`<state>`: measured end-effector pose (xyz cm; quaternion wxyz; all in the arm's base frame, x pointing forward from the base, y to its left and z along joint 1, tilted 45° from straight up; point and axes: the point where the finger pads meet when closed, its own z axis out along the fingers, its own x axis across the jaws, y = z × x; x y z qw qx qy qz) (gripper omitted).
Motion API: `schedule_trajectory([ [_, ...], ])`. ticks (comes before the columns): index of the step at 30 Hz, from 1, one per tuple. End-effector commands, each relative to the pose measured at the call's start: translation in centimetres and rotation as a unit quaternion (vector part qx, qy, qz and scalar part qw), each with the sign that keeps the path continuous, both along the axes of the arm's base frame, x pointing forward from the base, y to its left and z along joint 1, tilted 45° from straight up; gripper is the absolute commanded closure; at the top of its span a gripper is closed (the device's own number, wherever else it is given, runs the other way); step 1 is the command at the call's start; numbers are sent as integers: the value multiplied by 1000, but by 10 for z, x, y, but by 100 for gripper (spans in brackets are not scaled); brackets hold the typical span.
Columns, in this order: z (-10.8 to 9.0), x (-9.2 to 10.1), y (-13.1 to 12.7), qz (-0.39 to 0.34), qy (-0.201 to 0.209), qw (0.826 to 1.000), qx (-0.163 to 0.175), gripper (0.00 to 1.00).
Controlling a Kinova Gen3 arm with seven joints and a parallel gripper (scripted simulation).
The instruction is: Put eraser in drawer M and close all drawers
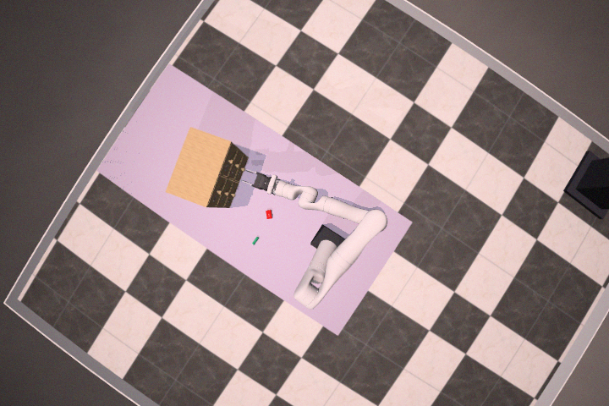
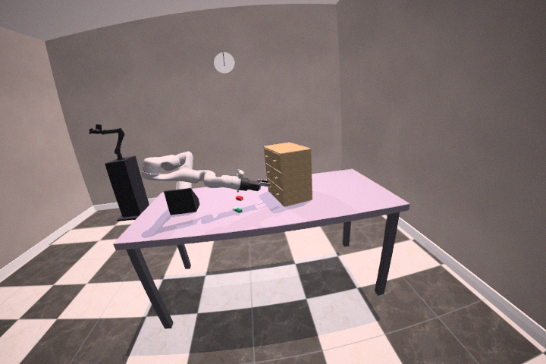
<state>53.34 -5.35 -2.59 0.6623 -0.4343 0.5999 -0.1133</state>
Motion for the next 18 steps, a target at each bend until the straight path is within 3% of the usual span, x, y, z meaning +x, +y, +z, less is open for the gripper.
schedule_trajectory([
  [1, 2, -1, -1, 0, -2, 1000, 0, 0],
  [18, 4, -2, -4, 21, 20, 1000, -10, 0],
])
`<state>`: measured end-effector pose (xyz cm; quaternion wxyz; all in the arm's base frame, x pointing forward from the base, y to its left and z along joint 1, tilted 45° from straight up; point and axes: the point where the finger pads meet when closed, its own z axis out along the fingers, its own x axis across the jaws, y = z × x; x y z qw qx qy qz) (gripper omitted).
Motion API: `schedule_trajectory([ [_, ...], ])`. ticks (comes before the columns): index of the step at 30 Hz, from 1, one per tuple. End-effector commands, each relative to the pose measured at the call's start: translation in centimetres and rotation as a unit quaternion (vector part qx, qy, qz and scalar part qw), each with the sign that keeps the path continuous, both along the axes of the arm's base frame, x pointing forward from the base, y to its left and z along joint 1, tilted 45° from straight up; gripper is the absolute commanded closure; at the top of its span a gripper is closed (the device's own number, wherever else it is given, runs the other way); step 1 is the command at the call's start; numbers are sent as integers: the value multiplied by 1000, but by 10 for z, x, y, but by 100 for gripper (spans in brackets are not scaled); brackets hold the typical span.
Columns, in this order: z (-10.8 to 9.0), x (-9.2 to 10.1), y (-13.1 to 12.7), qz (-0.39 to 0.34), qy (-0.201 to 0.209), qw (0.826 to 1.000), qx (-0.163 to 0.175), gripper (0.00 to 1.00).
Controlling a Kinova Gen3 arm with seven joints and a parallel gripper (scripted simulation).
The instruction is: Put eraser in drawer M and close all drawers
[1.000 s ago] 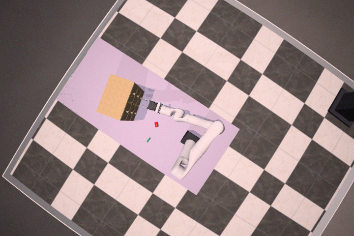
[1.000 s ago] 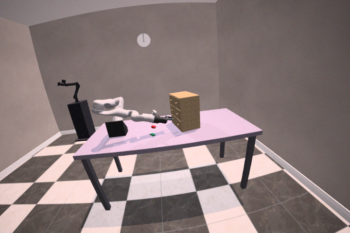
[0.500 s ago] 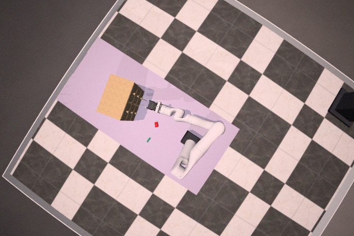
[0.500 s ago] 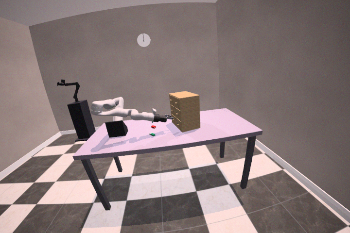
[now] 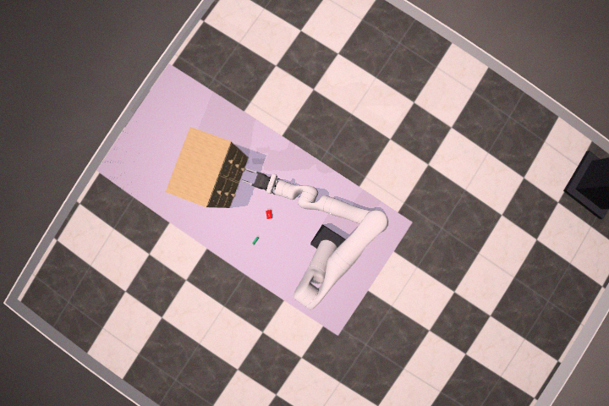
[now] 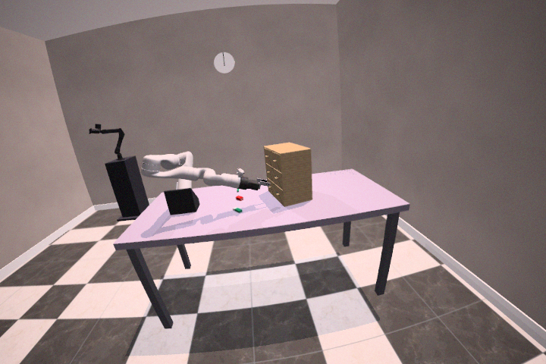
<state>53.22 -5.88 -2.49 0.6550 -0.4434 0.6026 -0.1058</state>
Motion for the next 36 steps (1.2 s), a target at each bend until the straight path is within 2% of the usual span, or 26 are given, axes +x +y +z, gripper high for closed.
schedule_trajectory([
  [1, 3, -1, 1, 12, 9, 1000, -5, 0],
  [9, 9, -7, -3, 37, 33, 999, -12, 0],
  [17, 13, -15, -19, 93, 93, 991, -33, 0],
  [19, 13, -15, -19, 93, 93, 991, -33, 0],
  [27, 26, -26, -33, 173, 161, 970, -64, 0],
  [34, 36, -37, -47, 241, 226, 940, -88, 0],
  [36, 36, -37, -47, 241, 226, 940, -88, 0],
])
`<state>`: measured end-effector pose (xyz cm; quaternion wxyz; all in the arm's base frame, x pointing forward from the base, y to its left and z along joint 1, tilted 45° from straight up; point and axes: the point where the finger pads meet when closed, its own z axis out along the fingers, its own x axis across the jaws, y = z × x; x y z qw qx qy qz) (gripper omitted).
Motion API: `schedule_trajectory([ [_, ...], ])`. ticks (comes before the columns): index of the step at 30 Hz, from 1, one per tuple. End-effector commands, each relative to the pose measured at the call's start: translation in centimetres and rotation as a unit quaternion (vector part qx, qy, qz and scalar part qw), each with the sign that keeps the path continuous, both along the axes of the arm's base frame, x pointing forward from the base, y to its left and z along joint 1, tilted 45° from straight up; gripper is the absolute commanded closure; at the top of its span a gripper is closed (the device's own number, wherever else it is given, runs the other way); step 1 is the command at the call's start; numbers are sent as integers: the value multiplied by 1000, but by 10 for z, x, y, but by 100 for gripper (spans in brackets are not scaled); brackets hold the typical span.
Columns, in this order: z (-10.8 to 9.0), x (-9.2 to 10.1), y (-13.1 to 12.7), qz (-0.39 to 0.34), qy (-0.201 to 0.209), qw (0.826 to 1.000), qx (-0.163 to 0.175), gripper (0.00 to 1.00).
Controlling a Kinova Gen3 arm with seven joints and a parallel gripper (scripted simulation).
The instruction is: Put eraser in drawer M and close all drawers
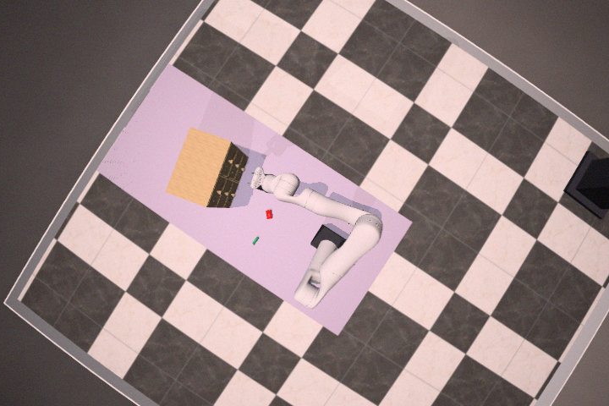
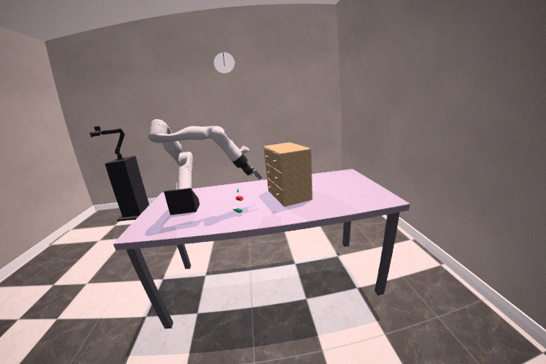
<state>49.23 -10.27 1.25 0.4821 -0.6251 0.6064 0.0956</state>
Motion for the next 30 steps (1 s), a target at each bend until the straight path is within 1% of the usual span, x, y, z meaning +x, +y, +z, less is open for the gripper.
schedule_trajectory([
  [1, 0, 1, -5, 33, 20, 999, -16, 0],
  [9, 12, -10, -19, 106, 88, 990, -40, 0],
  [15, 16, -18, -27, 147, 130, 979, -55, 0],
  [17, 16, -18, -27, 147, 130, 979, -55, 0],
  [23, 19, -22, -33, 176, 157, 970, -66, 0],
  [30, 22, -24, -37, 192, 172, 964, -71, 0],
])
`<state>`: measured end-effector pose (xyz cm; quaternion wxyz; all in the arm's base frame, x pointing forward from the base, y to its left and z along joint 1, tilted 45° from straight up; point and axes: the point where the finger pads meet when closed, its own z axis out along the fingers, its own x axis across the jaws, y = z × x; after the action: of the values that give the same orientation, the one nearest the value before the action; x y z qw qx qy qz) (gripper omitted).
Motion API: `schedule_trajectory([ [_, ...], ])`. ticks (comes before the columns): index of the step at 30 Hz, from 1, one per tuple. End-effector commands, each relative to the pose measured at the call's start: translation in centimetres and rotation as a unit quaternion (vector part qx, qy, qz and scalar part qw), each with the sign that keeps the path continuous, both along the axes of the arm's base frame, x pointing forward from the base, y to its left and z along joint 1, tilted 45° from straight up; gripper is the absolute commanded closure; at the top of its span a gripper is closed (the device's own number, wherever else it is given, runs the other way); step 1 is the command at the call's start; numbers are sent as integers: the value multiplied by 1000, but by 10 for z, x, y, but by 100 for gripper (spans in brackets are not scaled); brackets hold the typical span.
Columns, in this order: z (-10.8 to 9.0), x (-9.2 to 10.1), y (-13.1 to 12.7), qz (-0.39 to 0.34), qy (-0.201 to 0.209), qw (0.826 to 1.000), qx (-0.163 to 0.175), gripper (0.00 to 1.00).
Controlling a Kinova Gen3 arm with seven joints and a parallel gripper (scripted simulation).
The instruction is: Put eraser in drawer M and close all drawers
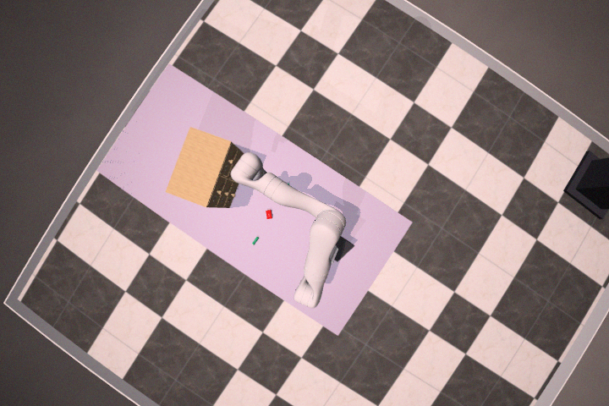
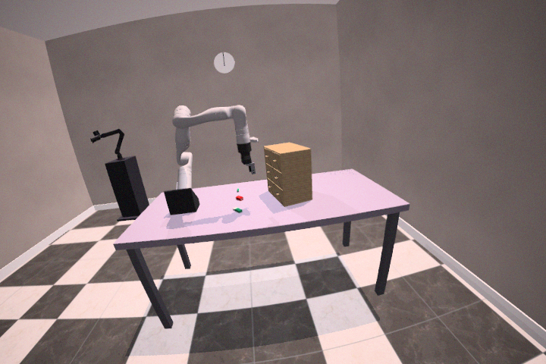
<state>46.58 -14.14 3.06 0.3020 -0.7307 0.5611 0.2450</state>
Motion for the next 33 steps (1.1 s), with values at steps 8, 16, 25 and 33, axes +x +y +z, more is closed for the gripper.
schedule_trajectory([
  [8, 5, 6, 1, 9, 1, 1000, -2, 0],
  [16, 5, 6, 2, 10, 1, 1000, -2, 0],
  [25, 5, 6, 2, 10, 1, 1000, -2, 0],
  [33, 5, 6, 2, 10, 1, 1000, -2, 0],
])
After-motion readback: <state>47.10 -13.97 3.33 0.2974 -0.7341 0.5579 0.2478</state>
